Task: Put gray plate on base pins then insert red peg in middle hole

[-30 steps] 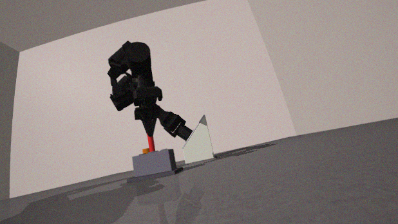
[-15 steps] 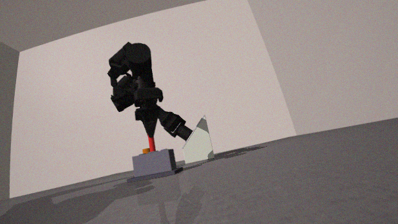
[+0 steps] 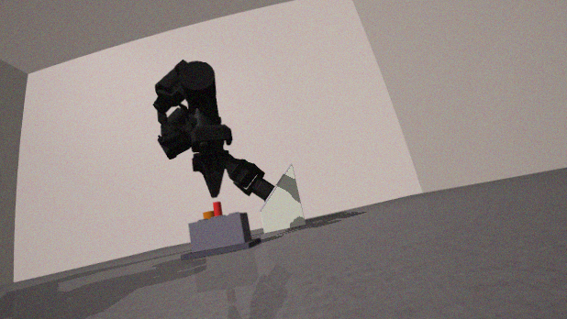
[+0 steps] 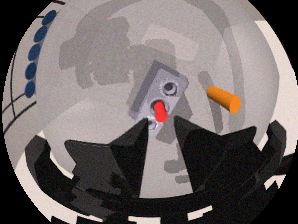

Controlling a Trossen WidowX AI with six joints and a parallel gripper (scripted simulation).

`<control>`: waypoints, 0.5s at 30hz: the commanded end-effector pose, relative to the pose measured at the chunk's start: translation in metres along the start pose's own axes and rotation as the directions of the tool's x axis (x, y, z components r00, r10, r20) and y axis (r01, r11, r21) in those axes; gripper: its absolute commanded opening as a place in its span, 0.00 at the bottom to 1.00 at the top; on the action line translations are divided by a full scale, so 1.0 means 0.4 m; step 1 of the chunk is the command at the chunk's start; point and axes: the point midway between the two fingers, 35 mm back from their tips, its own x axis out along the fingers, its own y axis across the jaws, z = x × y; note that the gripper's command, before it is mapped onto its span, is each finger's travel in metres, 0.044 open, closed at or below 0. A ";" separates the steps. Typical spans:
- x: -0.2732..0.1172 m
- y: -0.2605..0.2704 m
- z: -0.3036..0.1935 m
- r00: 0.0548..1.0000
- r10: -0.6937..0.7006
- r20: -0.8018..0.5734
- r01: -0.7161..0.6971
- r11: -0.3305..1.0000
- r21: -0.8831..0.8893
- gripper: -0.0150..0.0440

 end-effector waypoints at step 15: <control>-0.014 -0.001 -0.003 1.000 0.002 0.005 -0.001 1.000 -0.007 0.51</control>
